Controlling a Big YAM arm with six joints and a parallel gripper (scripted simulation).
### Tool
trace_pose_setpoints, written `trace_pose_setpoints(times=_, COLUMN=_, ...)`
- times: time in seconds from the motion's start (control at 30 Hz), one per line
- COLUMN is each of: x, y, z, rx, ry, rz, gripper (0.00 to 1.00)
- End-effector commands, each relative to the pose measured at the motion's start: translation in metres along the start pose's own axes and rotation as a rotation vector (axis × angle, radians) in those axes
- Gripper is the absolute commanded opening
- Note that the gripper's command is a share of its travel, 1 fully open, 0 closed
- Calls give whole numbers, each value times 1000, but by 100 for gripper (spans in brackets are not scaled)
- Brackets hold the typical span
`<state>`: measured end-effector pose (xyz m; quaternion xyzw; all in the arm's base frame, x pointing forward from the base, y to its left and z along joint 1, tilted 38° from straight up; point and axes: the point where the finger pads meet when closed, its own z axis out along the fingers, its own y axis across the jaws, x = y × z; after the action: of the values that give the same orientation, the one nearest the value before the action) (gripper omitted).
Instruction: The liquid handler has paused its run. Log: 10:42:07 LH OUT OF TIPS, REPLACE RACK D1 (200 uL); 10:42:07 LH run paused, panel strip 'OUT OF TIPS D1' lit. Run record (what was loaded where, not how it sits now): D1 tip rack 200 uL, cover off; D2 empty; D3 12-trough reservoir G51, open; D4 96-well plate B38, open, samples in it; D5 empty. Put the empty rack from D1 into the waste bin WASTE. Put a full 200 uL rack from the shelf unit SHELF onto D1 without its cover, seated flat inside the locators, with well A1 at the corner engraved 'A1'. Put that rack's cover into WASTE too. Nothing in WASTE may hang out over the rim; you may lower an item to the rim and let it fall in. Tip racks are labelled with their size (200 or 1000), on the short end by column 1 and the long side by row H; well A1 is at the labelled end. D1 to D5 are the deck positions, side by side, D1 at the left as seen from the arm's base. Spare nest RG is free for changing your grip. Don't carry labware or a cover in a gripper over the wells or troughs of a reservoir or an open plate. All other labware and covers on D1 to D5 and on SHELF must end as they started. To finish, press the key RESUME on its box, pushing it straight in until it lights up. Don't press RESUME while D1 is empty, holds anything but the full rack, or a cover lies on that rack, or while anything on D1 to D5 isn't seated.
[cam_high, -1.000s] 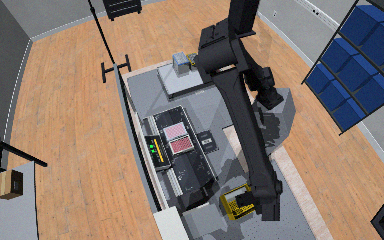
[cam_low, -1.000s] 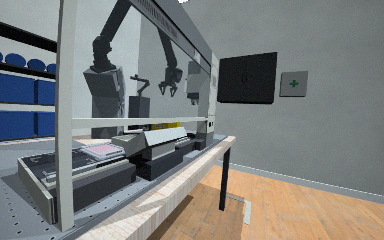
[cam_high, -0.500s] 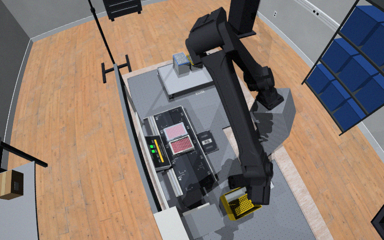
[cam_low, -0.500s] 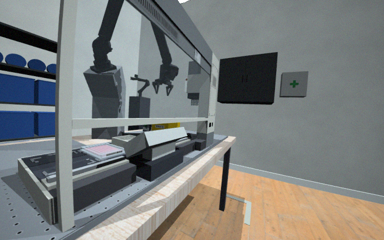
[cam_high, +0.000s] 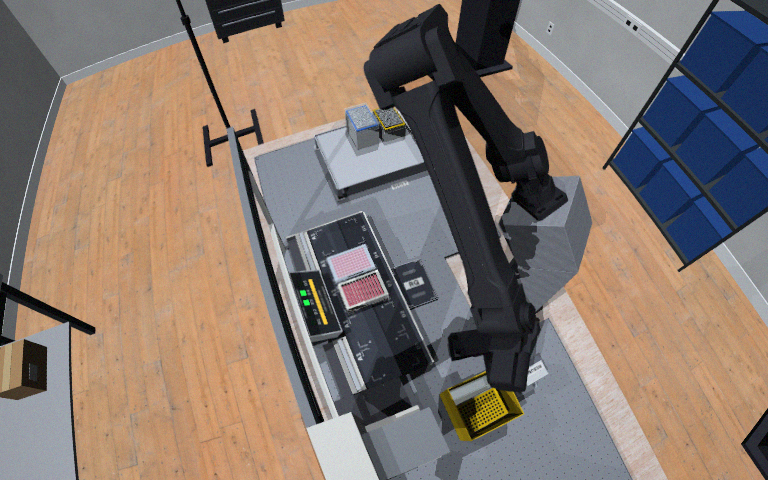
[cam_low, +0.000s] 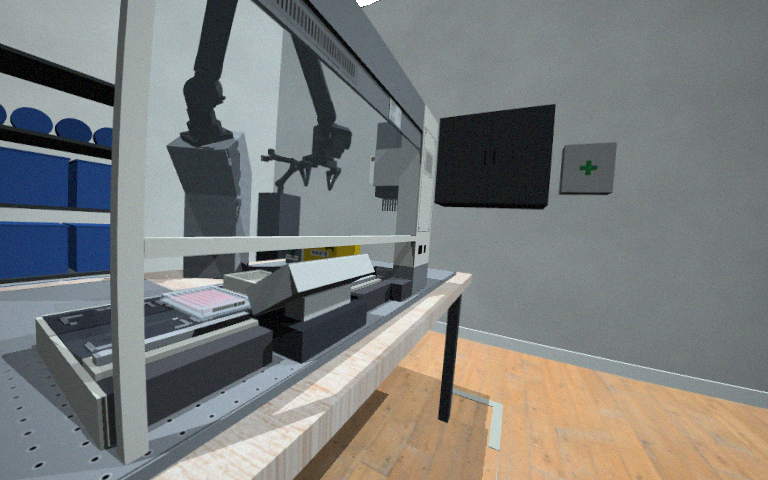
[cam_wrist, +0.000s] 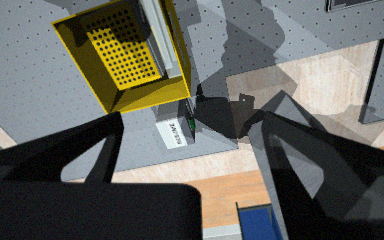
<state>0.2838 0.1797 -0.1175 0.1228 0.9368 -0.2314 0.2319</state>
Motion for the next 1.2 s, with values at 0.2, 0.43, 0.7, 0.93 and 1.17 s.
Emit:
trace_pose_setpoints(times=0.2, x=-22, y=-42, z=-2, rx=-18, ry=-9, rz=165, gripper=97)
trace_pose_setpoints(times=0.43, x=-28, y=-66, z=-2, rx=-17, ry=-9, rz=150, gripper=97)
trace_pose_setpoints(times=0.7, x=-32, y=-70, z=-1, rx=-21, ry=-12, rz=137, gripper=97)
trace_pose_setpoints(times=0.93, x=-39, y=-111, z=-1, rx=-15, ry=-9, rz=291, gripper=97)
trace_pose_setpoints(times=1.17, x=-44, y=-135, z=-1, rx=-16, ry=-6, rz=390, gripper=97)
